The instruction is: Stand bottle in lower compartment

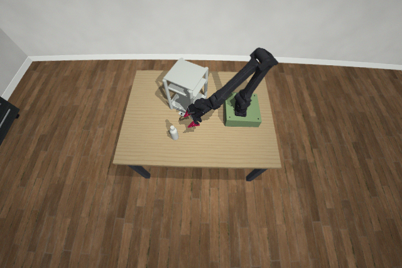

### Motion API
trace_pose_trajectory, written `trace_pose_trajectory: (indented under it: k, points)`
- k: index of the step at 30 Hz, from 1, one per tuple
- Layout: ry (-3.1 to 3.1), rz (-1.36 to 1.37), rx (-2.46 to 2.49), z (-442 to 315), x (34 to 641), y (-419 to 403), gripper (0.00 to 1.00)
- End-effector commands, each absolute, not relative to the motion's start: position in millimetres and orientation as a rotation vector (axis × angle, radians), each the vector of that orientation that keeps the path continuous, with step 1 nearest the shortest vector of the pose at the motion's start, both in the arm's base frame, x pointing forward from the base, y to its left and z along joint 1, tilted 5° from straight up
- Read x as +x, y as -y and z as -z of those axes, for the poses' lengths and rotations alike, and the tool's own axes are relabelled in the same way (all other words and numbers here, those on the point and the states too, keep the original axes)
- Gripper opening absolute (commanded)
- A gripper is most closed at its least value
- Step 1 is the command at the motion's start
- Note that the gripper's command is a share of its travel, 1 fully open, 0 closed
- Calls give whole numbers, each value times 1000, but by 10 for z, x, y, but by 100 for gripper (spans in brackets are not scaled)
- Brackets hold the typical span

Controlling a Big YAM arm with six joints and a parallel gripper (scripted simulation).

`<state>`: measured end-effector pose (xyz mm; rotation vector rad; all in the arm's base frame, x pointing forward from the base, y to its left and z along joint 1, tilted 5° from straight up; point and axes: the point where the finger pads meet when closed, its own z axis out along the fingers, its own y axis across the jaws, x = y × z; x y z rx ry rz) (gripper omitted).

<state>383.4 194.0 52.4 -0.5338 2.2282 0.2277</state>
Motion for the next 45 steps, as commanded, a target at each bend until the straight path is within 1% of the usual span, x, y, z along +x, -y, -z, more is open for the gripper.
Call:
trace_pose_trajectory:
  k: [1,24,33,45]
  points:
    - [-2165,-249,-523,-777,4082,-2109,88]
    - [-2159,-250,-521,-740,4141,-2132,88]
    - [-2159,-248,-520,-645,4238,-2168,88]
    - [-2162,-242,-518,-373,4511,-2262,88]
